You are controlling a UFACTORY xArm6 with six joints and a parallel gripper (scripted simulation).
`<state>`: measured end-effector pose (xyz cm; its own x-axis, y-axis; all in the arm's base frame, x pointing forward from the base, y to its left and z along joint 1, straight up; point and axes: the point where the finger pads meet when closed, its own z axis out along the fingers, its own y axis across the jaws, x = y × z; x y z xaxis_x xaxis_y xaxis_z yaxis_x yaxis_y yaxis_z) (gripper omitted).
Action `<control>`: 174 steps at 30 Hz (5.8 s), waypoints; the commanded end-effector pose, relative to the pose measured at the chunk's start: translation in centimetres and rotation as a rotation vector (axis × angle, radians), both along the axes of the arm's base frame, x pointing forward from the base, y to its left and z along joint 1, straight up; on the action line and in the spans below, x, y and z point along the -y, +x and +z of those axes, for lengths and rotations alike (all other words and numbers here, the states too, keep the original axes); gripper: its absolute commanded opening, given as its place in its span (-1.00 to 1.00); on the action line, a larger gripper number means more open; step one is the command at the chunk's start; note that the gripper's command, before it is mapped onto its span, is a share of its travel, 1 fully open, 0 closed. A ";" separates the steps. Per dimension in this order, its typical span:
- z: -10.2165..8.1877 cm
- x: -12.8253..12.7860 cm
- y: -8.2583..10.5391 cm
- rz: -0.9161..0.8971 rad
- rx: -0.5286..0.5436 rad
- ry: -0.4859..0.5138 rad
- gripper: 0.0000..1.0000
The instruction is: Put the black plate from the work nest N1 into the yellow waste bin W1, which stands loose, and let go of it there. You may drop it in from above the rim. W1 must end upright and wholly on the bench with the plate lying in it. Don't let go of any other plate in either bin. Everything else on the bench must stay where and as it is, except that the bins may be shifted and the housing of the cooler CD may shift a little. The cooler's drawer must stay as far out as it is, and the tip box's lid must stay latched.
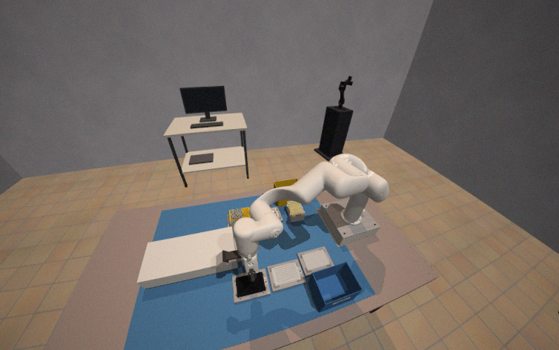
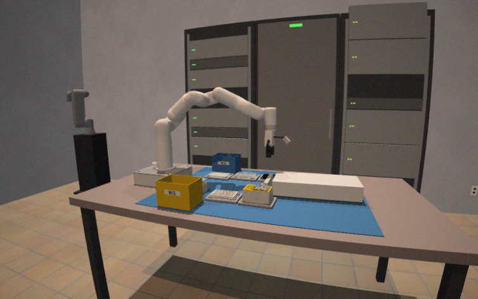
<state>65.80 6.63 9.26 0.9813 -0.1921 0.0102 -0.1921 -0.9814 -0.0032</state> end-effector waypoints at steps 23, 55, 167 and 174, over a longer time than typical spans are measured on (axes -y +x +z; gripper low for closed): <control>-1.0 -0.8 1.8 -0.001 -0.004 -0.001 1.00; -5.7 -0.8 1.8 -0.001 -0.004 -0.001 1.00; -13.0 -0.8 1.9 -0.001 -0.004 -0.001 -1.00; -13.0 -0.8 1.9 -0.001 -0.004 -0.001 -1.00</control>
<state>67.46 7.43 -4.03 0.9812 -0.1929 0.0006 -0.1929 -0.9812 0.0000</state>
